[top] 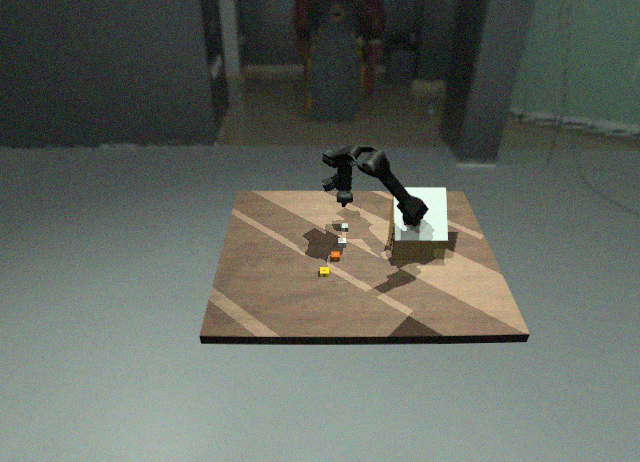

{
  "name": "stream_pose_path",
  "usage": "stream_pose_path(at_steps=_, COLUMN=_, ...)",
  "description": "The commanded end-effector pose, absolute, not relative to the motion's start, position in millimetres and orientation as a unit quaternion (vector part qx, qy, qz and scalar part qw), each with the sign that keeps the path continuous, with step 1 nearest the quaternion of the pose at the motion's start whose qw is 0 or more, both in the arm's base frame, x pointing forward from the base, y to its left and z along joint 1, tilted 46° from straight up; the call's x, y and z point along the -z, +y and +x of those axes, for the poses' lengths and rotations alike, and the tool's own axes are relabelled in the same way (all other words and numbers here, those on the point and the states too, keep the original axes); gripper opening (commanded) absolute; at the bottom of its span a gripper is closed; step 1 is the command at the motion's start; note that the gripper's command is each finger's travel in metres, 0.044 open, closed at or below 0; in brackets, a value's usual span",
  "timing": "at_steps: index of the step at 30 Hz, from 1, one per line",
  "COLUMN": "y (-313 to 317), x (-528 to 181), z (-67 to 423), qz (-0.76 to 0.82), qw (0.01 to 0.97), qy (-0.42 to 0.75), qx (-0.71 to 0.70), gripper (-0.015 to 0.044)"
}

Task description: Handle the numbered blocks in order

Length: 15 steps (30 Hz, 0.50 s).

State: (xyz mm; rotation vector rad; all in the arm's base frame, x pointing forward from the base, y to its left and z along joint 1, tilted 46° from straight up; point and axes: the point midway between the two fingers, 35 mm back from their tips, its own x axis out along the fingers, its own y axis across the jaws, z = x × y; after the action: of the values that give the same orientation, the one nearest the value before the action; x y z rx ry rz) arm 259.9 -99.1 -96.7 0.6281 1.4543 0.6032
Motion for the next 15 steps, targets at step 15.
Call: stream_pose_path(at_steps=15, y=-5, x=39, z=275, qz=0.279, qw=0.659, qy=0.643, qx=-0.271, gripper=0.0199)
